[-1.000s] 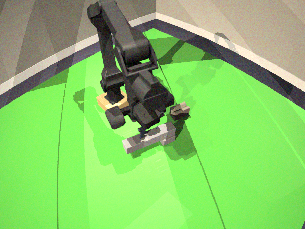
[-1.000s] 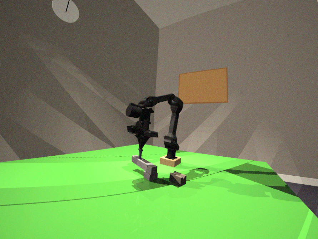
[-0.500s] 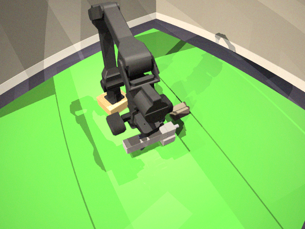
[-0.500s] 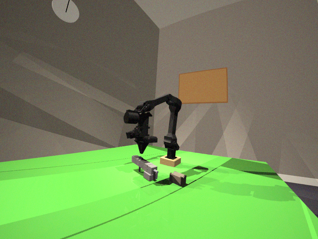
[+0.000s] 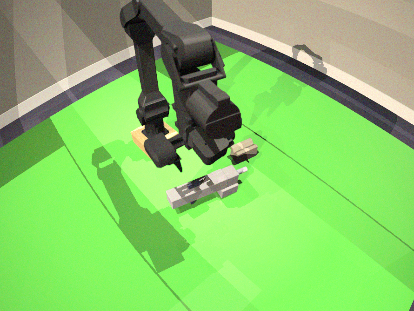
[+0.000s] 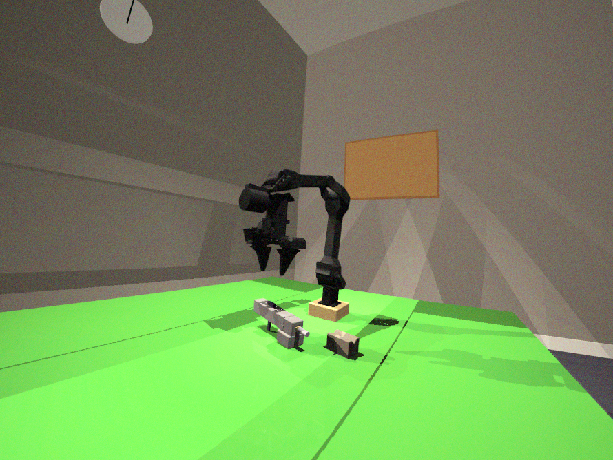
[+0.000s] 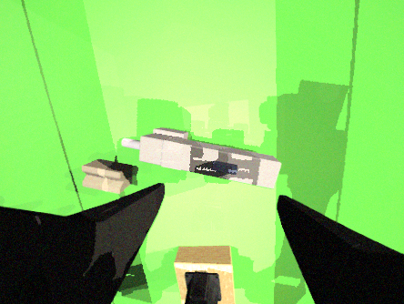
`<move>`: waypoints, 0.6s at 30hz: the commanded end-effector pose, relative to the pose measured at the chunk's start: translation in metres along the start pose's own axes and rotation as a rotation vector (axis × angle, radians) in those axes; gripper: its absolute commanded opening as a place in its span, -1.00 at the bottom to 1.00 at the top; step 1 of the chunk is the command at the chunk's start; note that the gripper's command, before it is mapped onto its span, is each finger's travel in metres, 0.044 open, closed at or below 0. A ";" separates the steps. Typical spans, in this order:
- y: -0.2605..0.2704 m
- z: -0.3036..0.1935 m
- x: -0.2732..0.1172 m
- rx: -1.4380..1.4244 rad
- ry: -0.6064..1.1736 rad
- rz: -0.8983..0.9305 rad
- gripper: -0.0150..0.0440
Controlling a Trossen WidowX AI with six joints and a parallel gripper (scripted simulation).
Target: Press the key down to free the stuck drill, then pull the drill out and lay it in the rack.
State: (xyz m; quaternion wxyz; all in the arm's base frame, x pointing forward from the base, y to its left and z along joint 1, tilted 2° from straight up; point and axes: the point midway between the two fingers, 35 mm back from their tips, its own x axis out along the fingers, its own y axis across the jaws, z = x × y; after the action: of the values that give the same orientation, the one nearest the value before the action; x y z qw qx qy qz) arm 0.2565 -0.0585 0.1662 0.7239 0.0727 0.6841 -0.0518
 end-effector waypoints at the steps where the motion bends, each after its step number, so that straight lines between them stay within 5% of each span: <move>1: 0.035 0.011 0.028 -0.355 0.015 0.009 1.00; 11: 0.141 0.005 0.099 -1.395 0.013 0.029 1.00; 18: 0.149 0.003 0.105 -1.473 0.012 0.031 1.00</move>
State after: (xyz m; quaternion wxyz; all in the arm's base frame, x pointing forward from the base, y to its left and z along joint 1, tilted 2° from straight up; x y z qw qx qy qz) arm 0.2914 0.0843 0.0725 0.5981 -0.3963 0.5622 0.4113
